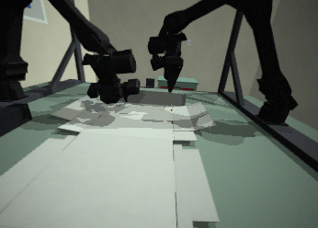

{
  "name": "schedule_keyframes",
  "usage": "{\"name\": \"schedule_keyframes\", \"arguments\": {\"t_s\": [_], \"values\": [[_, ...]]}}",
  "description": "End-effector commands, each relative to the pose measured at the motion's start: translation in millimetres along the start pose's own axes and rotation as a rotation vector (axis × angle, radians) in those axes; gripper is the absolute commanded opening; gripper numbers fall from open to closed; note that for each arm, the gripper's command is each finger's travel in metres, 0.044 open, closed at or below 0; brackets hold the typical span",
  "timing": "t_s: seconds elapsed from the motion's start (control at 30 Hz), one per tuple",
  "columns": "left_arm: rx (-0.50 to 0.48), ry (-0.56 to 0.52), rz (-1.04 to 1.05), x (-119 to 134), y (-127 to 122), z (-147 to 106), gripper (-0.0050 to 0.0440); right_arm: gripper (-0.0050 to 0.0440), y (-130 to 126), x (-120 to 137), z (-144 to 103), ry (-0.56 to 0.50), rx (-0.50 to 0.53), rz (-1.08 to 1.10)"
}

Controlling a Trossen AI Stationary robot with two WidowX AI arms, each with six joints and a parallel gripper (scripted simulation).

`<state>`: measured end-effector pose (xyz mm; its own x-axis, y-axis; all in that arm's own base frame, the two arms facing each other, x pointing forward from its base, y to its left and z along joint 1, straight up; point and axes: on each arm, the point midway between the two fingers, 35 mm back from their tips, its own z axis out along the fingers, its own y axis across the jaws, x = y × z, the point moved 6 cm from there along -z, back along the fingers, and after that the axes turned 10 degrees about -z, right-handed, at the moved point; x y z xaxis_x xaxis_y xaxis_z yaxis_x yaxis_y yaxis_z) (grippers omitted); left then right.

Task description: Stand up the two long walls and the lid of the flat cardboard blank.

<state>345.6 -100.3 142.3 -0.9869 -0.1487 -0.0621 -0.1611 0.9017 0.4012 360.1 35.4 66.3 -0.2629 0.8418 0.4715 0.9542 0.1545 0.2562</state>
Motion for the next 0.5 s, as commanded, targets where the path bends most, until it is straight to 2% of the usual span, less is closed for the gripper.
{"name": "schedule_keyframes", "arguments": {"t_s": [0.0, 0.33, 0.47], "values": [[0.002, -0.025, -0.017, -2, -1, -11, 0.0403, 0.0195, -31, -27, 31, -0.069, 0.134, 0.074], [0.002, -0.025, -0.016, -2, -4, -12, 0.0403, 0.0195, -28, -25, 28, -0.069, 0.132, 0.073], [0.006, -0.025, -0.016, 1, -32, -26, 0.0403, 0.0195, -24, -24, 26, -0.067, 0.121, 0.066]]}}
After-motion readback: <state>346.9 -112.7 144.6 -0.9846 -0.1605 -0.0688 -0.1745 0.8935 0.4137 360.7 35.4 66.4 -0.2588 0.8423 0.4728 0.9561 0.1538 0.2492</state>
